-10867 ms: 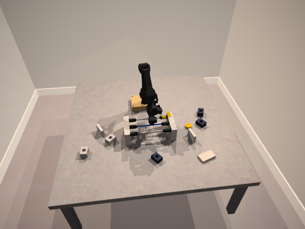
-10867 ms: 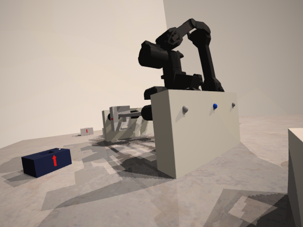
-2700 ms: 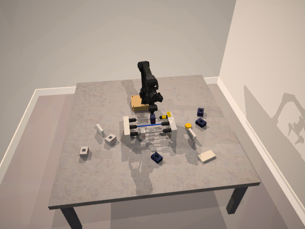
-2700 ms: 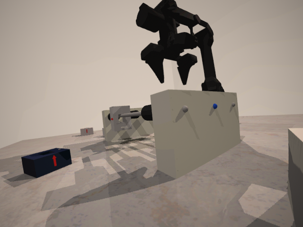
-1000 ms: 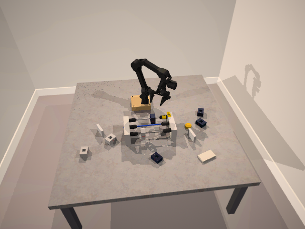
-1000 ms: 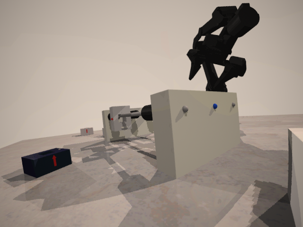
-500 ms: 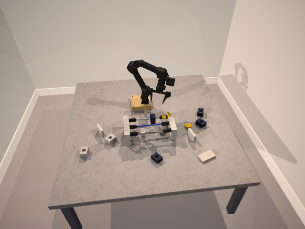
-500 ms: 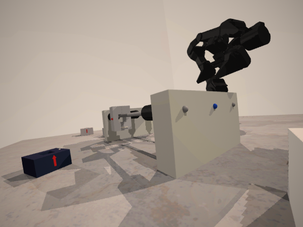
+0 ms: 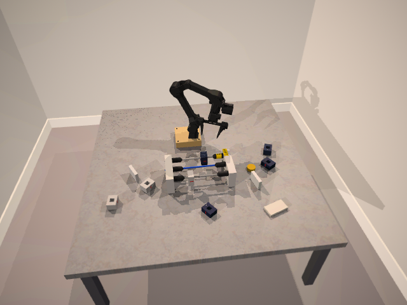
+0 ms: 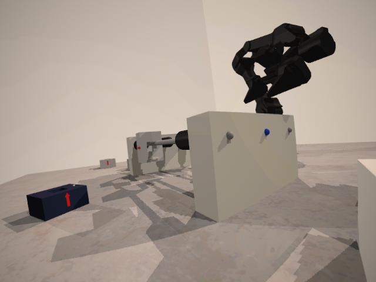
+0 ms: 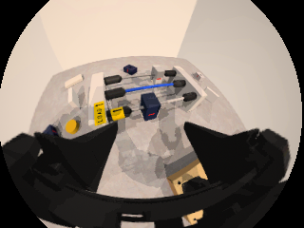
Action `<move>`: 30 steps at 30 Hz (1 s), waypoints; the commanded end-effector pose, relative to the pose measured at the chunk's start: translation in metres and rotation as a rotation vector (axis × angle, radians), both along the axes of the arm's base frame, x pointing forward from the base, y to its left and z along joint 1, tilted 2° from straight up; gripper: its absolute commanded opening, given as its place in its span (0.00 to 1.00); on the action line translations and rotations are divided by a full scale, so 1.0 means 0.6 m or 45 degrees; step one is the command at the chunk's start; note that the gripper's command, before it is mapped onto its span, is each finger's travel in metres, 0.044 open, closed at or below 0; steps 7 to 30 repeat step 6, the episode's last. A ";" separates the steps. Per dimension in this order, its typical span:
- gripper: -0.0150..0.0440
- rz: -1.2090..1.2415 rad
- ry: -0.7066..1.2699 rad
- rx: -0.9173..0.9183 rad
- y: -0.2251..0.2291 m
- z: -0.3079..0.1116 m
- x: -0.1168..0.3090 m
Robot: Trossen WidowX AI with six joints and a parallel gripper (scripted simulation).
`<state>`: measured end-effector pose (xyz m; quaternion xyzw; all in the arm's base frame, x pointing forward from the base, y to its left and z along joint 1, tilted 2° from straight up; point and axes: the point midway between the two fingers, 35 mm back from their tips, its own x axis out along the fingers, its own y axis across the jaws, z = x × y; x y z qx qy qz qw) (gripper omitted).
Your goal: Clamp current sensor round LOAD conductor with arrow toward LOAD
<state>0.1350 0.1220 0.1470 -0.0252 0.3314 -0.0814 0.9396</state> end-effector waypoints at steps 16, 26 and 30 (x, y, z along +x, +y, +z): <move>1.00 0.052 0.086 -0.119 -0.002 -0.001 0.004; 1.00 0.052 0.086 -0.119 -0.002 -0.001 0.004; 1.00 0.052 0.086 -0.119 -0.002 -0.001 0.004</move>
